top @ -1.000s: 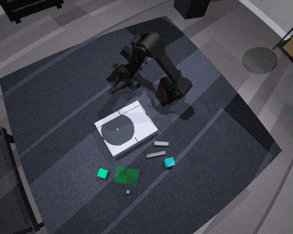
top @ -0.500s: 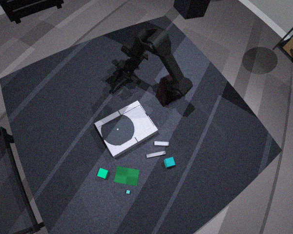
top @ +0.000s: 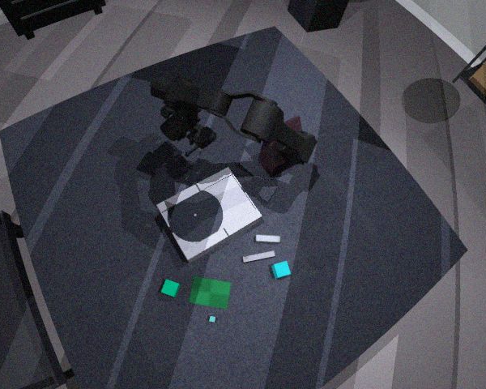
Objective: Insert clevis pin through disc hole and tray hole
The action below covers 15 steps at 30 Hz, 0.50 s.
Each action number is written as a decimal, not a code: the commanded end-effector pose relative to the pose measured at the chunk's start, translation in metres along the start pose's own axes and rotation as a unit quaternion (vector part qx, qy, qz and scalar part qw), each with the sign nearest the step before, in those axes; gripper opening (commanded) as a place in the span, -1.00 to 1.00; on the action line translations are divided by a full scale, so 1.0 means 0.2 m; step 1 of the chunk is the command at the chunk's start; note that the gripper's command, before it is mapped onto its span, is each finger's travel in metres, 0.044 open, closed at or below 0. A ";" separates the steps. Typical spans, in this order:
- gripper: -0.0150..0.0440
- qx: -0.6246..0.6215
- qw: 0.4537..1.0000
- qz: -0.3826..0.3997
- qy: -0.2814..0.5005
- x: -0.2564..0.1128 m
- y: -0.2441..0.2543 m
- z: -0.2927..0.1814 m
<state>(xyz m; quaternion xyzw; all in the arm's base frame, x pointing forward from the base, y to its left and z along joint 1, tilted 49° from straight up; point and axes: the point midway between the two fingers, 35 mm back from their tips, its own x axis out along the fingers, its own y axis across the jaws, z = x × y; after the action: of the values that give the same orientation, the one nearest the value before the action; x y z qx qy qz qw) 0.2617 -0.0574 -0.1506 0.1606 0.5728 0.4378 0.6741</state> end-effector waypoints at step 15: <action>0.05 0.009 0.999 -0.006 0.051 0.02 0.02 -0.01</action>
<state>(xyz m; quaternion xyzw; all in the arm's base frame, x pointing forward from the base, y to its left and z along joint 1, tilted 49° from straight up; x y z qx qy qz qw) 0.2604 -0.0561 -0.1478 0.1401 0.6093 0.4361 0.6472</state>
